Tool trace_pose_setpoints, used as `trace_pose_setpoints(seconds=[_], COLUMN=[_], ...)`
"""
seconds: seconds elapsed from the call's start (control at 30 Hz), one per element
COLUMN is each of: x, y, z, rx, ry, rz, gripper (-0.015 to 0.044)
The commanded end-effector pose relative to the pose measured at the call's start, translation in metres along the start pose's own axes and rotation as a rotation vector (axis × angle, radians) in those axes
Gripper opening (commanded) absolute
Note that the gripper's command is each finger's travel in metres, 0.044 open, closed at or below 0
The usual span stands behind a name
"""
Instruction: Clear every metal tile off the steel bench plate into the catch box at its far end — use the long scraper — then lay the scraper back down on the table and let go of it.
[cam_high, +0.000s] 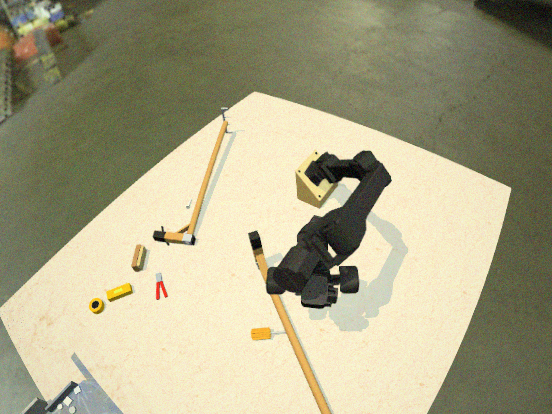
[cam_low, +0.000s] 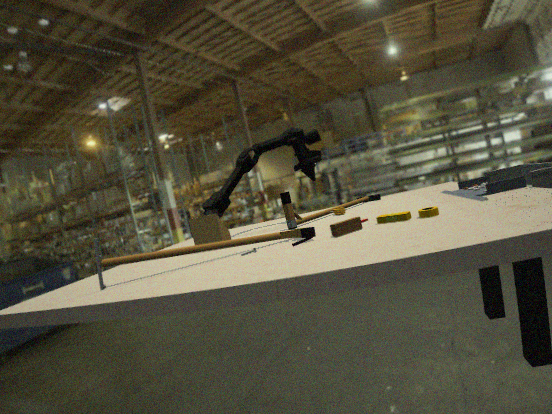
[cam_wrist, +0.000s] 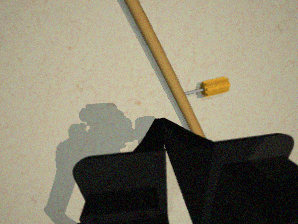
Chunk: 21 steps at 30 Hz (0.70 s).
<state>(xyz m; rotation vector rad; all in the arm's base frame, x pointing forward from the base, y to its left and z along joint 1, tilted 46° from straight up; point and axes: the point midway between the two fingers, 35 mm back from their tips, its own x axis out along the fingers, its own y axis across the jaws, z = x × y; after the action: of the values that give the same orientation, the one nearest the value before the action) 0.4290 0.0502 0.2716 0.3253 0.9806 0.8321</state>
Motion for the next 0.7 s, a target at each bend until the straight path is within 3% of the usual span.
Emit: trace_pose_setpoints(seconds=[0.0, 0.67], x=[0.004, 0.045], y=[-0.001, -0.005], z=[-0.001, -0.003], rx=[0.010, 0.007], ry=[0.000, 0.006], rz=[0.002, -0.002], gripper=[0.0000, 0.0000])
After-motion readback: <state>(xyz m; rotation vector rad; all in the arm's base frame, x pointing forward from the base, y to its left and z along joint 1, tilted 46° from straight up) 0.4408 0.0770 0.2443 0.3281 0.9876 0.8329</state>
